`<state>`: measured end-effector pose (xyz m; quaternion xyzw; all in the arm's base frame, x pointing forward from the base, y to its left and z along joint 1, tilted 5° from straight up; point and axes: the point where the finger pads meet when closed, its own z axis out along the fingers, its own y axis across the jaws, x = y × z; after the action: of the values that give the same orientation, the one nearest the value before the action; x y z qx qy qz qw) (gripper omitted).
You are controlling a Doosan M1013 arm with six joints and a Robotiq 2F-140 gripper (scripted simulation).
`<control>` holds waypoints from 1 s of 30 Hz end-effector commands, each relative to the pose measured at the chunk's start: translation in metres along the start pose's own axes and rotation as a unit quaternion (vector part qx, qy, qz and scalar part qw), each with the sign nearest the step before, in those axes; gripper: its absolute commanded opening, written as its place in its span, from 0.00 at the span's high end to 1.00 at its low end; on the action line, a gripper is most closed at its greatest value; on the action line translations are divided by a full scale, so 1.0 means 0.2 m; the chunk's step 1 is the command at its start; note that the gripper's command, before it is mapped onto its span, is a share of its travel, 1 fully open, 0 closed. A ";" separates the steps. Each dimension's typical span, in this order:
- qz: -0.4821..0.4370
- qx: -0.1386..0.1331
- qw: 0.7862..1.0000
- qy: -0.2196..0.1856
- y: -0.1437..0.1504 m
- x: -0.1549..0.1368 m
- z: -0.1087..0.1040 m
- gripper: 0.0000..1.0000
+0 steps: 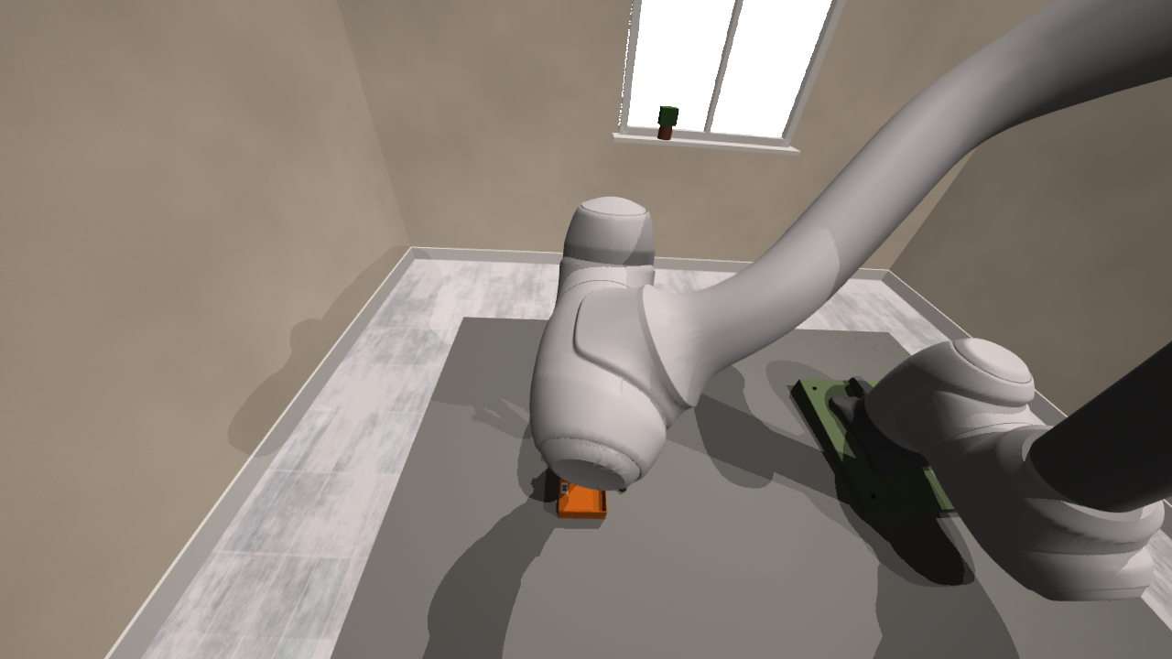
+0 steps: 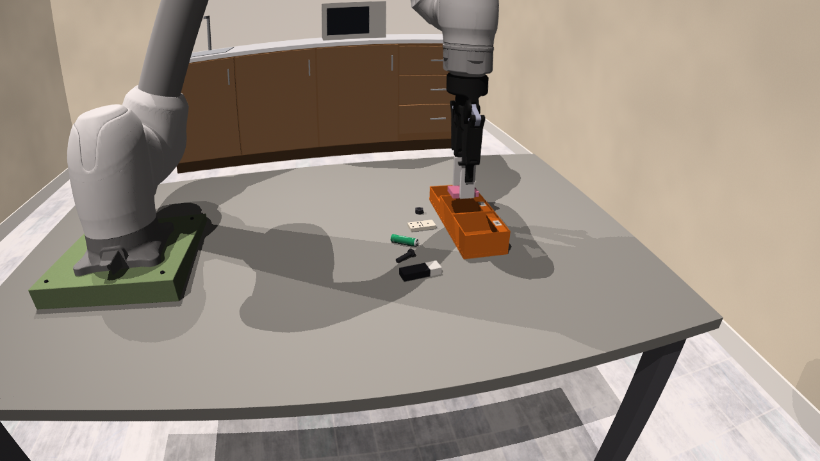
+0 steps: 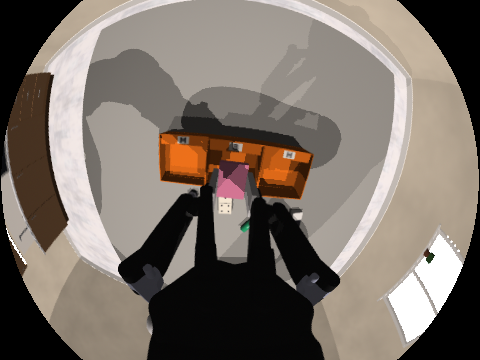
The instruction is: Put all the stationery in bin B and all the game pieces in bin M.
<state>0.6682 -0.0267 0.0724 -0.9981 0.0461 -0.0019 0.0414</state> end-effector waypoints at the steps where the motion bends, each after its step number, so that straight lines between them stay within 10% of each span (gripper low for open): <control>1: 0.000 0.000 1.000 0.000 0.00 0.00 0.00 0.79; 30: 0.000 0.000 1.000 0.000 0.00 0.00 0.23 0.79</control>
<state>0.6684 -0.0237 0.0327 -0.9981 0.0458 -0.0018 0.0416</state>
